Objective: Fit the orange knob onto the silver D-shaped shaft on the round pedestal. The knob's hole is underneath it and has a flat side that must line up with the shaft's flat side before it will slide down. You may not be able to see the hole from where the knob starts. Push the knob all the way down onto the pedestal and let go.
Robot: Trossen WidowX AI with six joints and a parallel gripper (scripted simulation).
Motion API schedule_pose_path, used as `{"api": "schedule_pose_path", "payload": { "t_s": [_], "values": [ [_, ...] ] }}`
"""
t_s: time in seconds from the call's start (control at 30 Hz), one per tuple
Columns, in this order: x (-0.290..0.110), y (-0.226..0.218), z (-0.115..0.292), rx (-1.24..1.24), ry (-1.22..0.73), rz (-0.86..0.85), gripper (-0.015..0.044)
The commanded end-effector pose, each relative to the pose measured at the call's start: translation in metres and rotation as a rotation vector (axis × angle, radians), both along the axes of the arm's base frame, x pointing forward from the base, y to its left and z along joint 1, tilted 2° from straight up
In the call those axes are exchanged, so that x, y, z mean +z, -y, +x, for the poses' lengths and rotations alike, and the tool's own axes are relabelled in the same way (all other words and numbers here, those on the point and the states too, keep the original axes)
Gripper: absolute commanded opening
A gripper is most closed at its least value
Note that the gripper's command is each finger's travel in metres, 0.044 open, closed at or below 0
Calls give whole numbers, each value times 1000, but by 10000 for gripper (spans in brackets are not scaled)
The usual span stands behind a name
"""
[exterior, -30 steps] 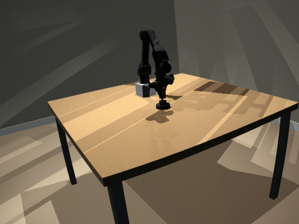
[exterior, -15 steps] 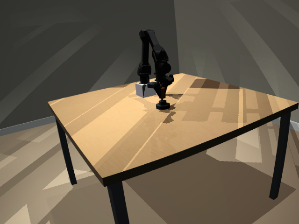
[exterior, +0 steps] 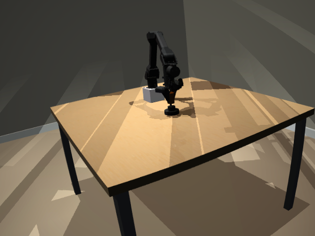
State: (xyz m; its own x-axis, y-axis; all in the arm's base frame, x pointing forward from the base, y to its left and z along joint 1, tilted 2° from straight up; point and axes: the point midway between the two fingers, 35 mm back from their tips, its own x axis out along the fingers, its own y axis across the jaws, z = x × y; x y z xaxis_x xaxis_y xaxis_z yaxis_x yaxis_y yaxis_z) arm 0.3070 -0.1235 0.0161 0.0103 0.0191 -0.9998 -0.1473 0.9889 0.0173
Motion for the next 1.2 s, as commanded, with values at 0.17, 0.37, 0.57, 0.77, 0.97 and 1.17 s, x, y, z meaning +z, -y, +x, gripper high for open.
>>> {"api": "schedule_pose_path", "payload": {
  "t_s": [0.17, 0.37, 0.57, 0.77, 0.97, 1.17],
  "values": [
    [5, 2, 3, -13, 1, -5, 0],
    [5, 3, 6, -203, -2, -3, 0],
    [3, 3, 6, -213, -2, -3, 0],
    [3, 3, 5, -213, -2, -3, 0],
    [2, 2, 2, -213, -2, -3, 0],
    [1, 1, 1, -213, -3, -3, 0]
  ]
}}
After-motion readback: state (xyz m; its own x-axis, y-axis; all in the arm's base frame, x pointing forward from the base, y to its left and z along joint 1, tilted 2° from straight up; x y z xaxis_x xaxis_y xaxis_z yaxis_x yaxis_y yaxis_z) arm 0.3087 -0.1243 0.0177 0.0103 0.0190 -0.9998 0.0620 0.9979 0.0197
